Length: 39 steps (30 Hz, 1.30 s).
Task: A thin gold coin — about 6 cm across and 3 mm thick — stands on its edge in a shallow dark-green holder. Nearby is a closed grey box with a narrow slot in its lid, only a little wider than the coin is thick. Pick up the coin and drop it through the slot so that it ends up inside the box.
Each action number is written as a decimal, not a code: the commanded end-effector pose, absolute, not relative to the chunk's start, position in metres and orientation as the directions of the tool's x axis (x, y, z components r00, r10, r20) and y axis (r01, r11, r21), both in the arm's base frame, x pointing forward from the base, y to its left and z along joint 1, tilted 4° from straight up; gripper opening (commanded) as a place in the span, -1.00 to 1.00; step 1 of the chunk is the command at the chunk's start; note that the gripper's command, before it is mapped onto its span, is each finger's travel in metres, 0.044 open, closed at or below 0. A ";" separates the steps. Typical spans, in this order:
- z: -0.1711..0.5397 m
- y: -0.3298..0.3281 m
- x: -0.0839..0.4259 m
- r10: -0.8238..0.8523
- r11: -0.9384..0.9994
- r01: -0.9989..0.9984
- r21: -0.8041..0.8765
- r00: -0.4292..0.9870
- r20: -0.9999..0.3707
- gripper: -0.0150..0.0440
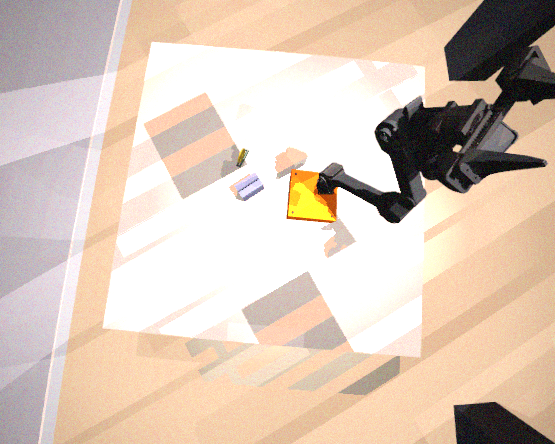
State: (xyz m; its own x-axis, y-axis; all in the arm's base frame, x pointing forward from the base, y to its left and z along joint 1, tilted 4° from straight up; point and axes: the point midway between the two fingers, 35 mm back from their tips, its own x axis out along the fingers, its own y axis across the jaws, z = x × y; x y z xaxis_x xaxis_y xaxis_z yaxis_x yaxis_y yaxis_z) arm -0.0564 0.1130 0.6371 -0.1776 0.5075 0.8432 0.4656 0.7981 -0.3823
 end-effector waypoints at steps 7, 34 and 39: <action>0.668 0.042 -0.004 0.292 0.826 0.513 -0.232 -0.038 0.956 0.24; 0.573 -0.196 0.271 -0.421 0.694 0.656 -0.296 0.703 0.573 0.05; 0.529 -0.215 0.310 -0.454 0.719 0.601 -0.351 0.787 0.417 0.05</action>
State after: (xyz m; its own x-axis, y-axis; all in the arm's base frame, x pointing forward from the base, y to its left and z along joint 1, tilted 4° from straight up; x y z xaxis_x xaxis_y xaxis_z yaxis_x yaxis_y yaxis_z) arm 0.2933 -0.2074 0.5474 0.7546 -0.4434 0.4836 0.6251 0.7098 -0.3247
